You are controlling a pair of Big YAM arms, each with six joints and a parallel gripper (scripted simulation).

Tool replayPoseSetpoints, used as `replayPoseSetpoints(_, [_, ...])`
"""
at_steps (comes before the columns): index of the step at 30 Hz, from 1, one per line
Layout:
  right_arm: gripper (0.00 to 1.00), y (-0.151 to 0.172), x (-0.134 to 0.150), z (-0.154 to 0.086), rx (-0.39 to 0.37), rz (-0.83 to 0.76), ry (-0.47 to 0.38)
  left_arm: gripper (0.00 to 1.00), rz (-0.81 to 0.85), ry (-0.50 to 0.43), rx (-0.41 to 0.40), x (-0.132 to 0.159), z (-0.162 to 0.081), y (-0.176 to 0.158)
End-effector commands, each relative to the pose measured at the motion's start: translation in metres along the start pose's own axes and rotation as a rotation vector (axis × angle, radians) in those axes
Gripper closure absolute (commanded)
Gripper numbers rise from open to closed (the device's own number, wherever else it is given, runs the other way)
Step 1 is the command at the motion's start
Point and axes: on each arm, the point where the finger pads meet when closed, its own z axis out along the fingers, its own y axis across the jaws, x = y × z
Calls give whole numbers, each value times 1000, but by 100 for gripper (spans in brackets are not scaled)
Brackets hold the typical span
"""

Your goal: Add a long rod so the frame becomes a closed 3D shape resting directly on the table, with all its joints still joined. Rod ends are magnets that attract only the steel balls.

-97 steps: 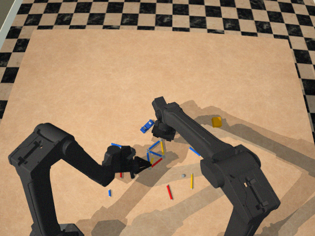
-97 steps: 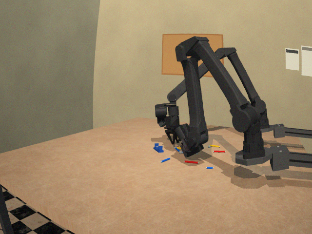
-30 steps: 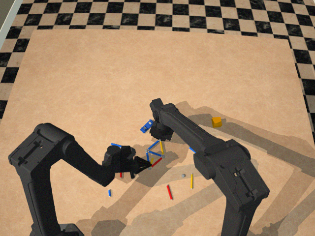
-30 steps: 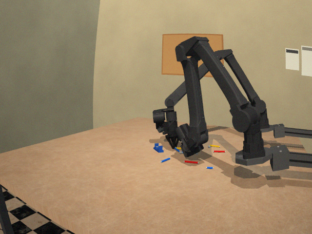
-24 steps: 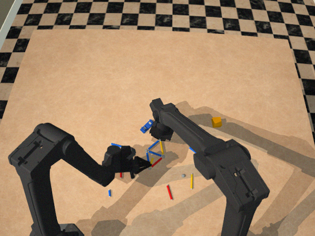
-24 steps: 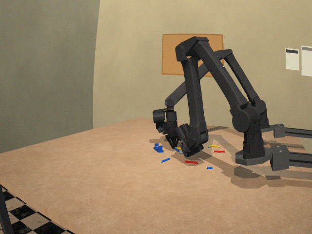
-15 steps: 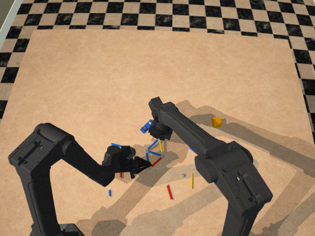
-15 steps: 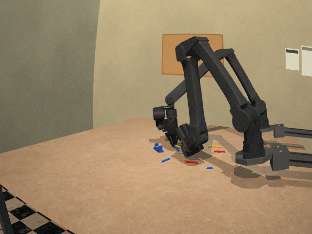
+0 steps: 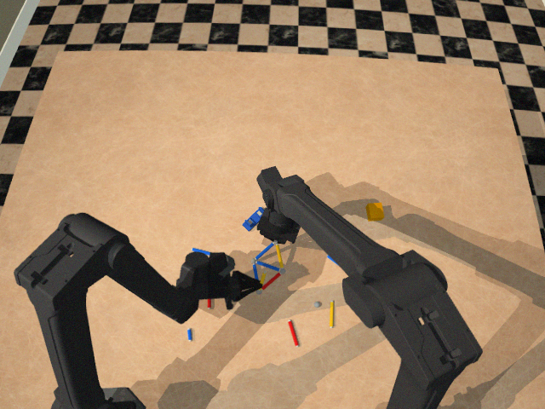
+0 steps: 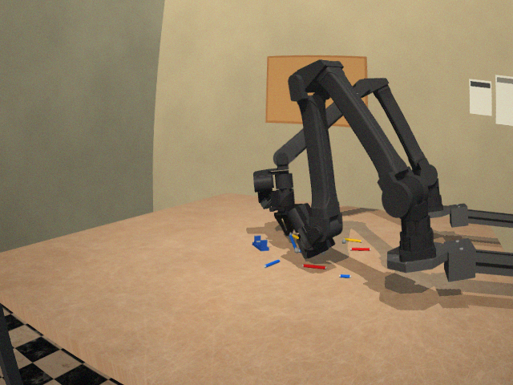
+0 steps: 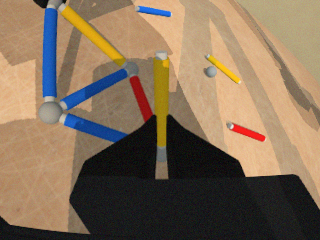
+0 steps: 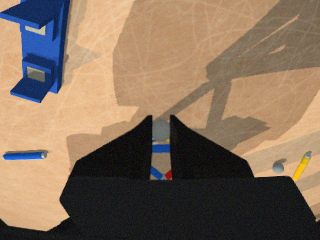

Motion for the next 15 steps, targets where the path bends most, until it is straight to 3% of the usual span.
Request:
replayPoseSetpoints(1, [100, 2, -1, -12, -7, 9, -10, 100, 8, -7, 2, -2, 0, 0])
replayPoseSetpoints(10, [100, 3, -2, -6, -7, 1, -9, 100, 8, -7, 2, -2, 0, 0])
replayPoseSetpoints(15, [100, 9, 10, -20, -18, -19, -7, 100, 8, -7, 2, -2, 0, 0])
